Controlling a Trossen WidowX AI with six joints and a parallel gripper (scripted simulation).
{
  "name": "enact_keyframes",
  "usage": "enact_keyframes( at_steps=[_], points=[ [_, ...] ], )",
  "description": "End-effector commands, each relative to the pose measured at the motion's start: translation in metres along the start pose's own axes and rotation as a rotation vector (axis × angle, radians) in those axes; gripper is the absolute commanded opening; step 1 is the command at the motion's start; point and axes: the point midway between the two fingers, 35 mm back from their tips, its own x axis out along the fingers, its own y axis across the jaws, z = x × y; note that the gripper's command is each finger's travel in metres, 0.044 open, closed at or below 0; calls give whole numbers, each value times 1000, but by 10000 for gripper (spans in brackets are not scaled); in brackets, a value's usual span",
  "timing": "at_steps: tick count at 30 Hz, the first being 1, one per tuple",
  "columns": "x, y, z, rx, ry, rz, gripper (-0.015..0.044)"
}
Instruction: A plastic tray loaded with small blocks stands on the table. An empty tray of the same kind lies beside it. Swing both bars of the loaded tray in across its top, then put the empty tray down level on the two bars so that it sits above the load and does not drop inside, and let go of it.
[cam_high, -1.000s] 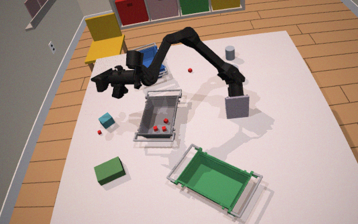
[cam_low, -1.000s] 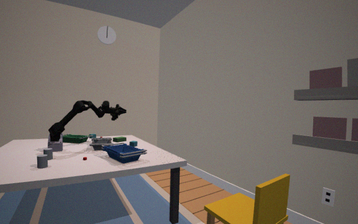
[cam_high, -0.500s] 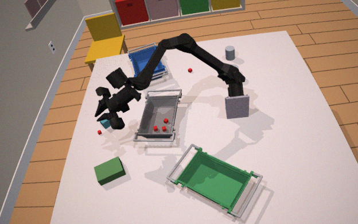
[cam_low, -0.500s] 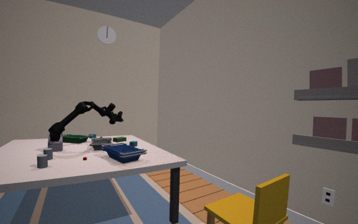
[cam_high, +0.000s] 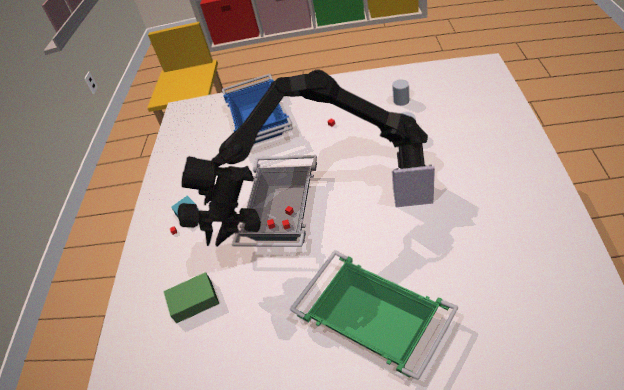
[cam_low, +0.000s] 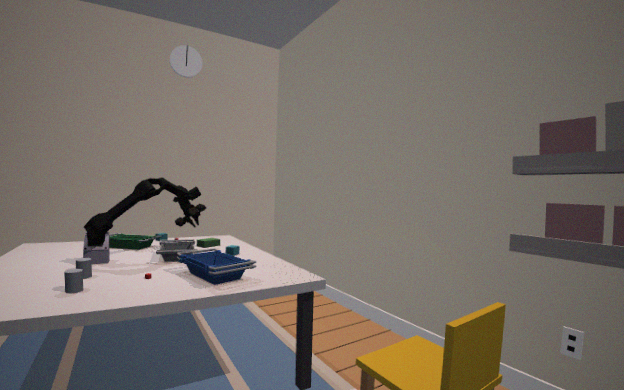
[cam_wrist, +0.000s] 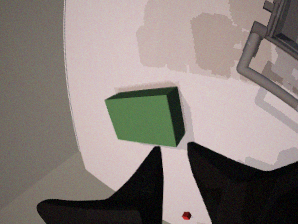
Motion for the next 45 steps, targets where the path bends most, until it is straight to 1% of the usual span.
enact_keyframes(
  at_steps=[1,4,5,21,25,37,42,45],
  points=[
    [-15,-84,-6,-850,131,-444,89],
    [-26,-102,-2,-1061,202,-554,89],
    [-28,-104,-1,-1088,212,-568,89],
    [-28,-105,-1,-1094,214,-571,89],
    [-20,-109,0,-1094,214,-571,89],
    [20,-135,6,-1094,212,-573,89],
    [22,-137,7,-1094,212,-573,89],
    [16,-135,9,-1094,212,-573,89]
  ],
)
